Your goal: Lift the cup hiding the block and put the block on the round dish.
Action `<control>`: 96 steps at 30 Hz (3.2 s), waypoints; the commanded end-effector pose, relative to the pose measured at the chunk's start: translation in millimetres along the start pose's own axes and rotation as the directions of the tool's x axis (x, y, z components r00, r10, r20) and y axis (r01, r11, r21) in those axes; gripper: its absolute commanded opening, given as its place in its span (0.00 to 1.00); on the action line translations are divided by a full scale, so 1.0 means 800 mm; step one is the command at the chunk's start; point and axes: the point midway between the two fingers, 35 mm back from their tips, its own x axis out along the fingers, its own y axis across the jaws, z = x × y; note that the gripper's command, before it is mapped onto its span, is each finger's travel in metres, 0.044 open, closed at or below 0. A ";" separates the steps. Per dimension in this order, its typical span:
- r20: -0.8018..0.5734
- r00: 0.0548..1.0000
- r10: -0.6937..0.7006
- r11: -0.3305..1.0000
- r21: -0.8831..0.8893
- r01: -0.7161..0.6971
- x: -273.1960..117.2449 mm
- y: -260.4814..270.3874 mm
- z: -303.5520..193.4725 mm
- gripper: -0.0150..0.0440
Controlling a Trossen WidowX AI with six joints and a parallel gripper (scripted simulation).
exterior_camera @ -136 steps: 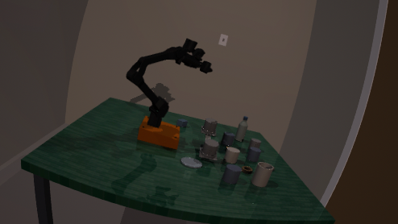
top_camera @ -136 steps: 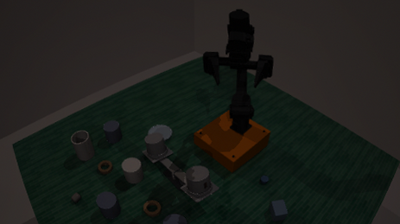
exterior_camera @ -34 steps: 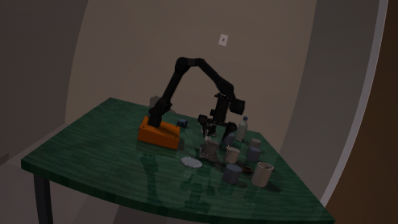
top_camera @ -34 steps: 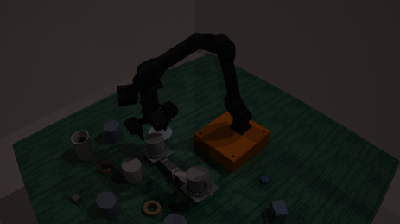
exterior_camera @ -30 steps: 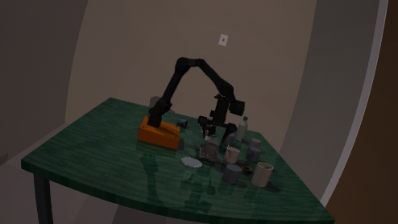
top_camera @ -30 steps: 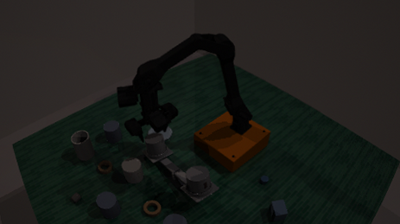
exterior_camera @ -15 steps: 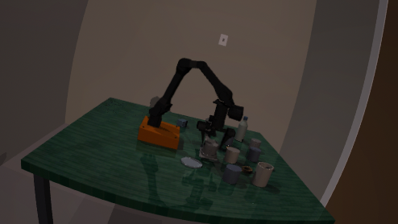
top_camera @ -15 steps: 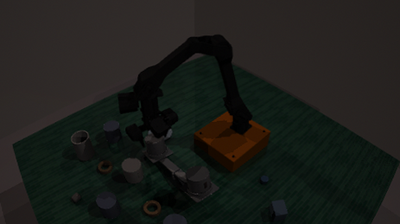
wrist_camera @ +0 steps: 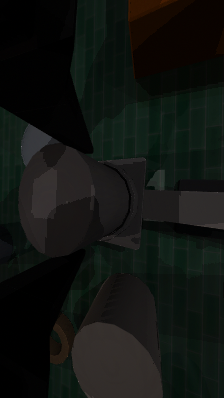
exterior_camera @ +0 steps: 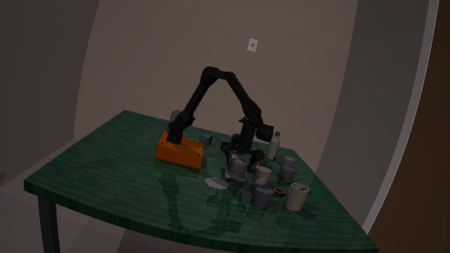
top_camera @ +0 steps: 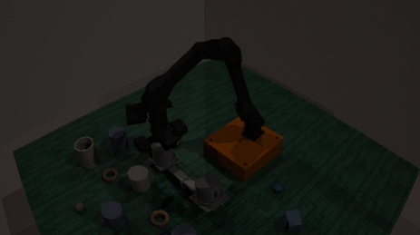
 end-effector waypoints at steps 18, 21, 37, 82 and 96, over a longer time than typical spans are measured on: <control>0.006 1.000 0.004 1.000 -0.006 -0.004 0.006 0.001 0.001 0.55; 0.006 1.000 0.004 1.000 -0.006 -0.004 0.002 0.000 0.001 0.42; 0.006 1.000 0.004 1.000 -0.006 -0.004 -0.023 -0.005 -0.001 0.25; 0.005 1.000 0.004 1.000 -0.006 -0.004 -0.094 -0.008 -0.003 0.25; 0.006 1.000 0.004 1.000 -0.006 -0.004 -0.116 -0.006 -0.002 0.25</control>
